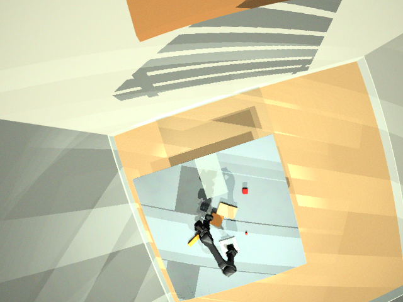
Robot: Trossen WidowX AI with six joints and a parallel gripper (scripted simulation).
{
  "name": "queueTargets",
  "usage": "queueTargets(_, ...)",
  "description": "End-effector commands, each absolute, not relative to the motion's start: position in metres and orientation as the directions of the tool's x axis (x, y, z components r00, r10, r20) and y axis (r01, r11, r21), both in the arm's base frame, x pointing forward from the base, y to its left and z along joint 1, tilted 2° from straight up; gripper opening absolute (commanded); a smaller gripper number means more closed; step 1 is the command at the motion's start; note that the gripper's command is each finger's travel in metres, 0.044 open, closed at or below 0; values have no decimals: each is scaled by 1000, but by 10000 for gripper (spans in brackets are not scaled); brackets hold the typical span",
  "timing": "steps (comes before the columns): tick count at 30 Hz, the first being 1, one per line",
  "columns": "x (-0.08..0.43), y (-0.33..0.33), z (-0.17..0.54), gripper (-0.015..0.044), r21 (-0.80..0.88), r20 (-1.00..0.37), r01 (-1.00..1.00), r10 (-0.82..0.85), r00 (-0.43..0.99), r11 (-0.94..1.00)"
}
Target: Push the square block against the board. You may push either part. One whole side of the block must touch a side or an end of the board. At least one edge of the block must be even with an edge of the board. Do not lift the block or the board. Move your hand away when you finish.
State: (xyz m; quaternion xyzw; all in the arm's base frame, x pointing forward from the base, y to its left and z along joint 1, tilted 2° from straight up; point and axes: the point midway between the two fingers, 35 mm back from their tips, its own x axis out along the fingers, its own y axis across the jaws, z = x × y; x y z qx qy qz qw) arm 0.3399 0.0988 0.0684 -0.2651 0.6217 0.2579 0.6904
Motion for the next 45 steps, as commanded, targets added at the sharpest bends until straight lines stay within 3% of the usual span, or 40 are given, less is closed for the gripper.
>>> queueTargets(1,334,96,33,0,-30,-998,-693,11,55,720)
queueTargets(45,317,76,33,0,-30,-999,-693,10,53,720)
